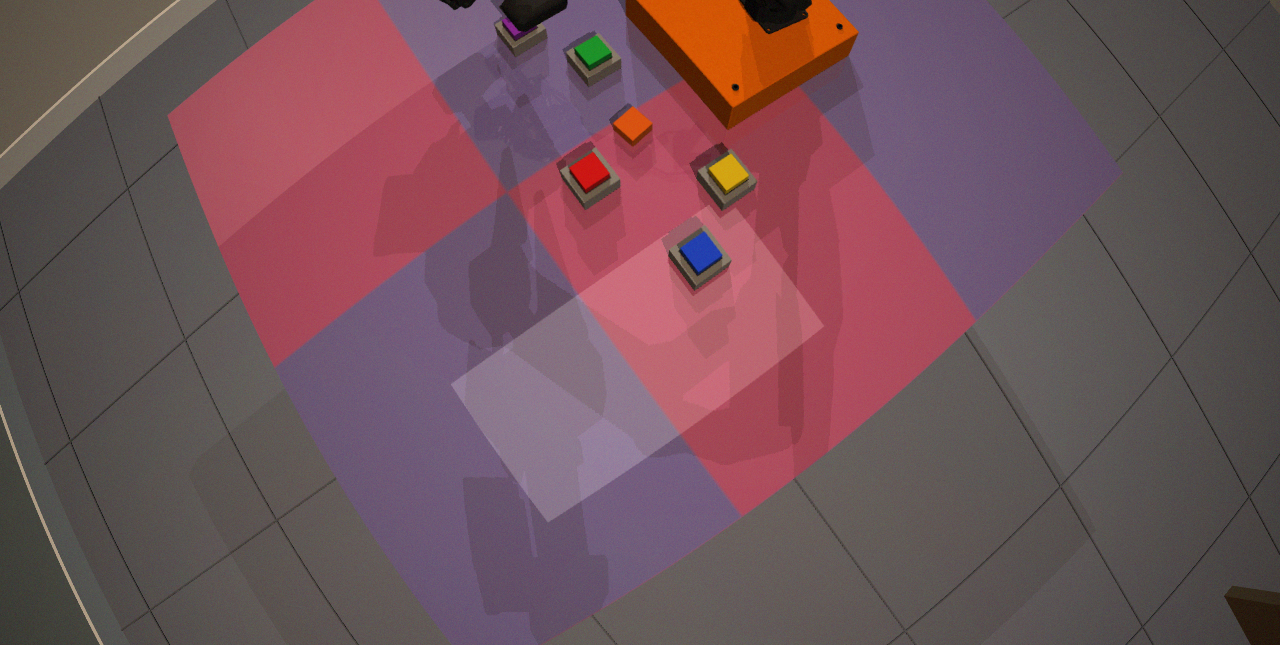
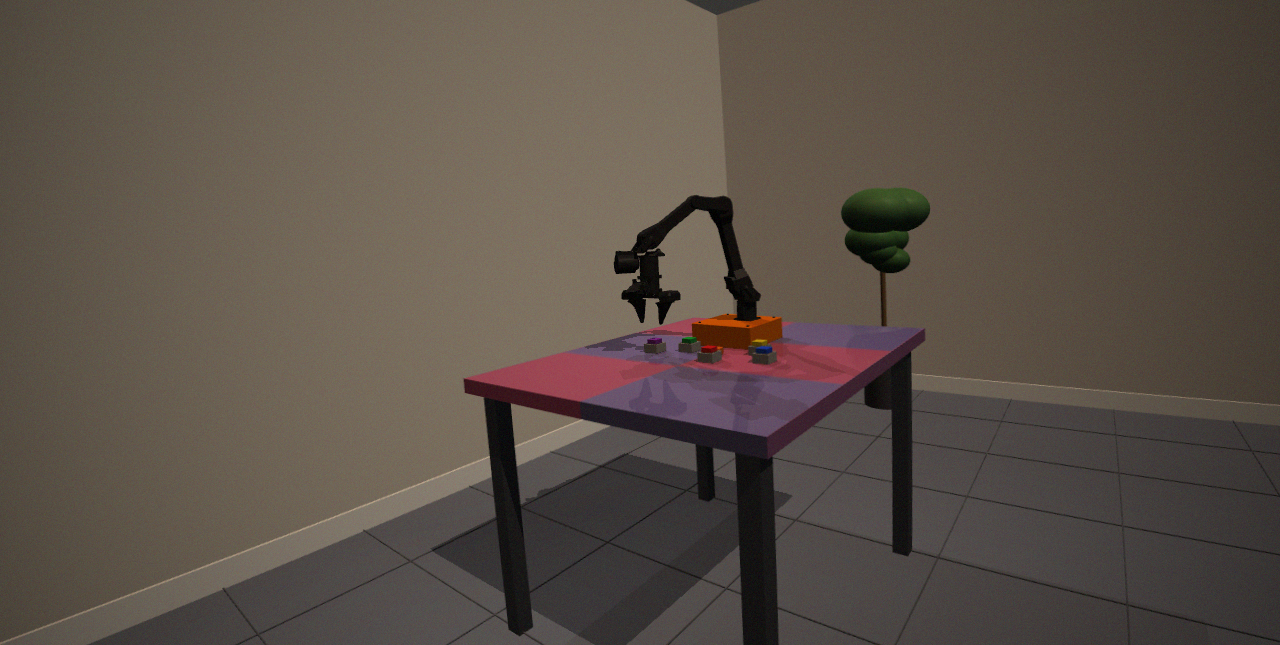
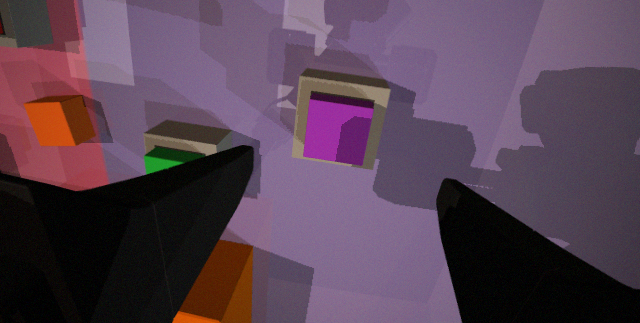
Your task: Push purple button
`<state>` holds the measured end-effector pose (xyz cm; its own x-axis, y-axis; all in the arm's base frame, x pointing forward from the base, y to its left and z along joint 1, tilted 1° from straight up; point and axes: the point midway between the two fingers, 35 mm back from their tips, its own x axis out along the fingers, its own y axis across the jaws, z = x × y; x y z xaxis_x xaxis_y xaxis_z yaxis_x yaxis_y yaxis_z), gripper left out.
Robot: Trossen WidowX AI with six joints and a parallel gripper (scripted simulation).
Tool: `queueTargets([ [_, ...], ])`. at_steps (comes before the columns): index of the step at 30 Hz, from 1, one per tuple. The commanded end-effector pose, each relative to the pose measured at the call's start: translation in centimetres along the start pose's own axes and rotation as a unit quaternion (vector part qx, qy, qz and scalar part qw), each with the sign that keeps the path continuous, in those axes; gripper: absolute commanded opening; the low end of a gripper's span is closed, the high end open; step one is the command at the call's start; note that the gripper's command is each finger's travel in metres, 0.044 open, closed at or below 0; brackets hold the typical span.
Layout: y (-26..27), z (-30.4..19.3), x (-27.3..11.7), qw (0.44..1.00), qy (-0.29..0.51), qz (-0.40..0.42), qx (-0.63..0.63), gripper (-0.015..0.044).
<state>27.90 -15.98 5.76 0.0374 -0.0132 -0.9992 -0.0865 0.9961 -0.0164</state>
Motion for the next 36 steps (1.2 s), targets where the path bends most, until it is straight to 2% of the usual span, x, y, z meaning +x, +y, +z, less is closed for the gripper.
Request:
queueTargets([
  [1, 0.5, -0.4, 2.1, 1.000, 0.007, 0.009, 0.001, 0.0164],
  [7, 0.5, -0.4, 2.1, 1.000, 0.007, 0.009, 0.001, 0.0020],
  [18, 0.5, -0.4, 2.2, 1.000, 0.007, 0.009, 0.001, 0.0020],
  [36, 0.5, -0.4, 5.1, 1.000, 0.007, 0.009, 0.001, 0.0020],
])
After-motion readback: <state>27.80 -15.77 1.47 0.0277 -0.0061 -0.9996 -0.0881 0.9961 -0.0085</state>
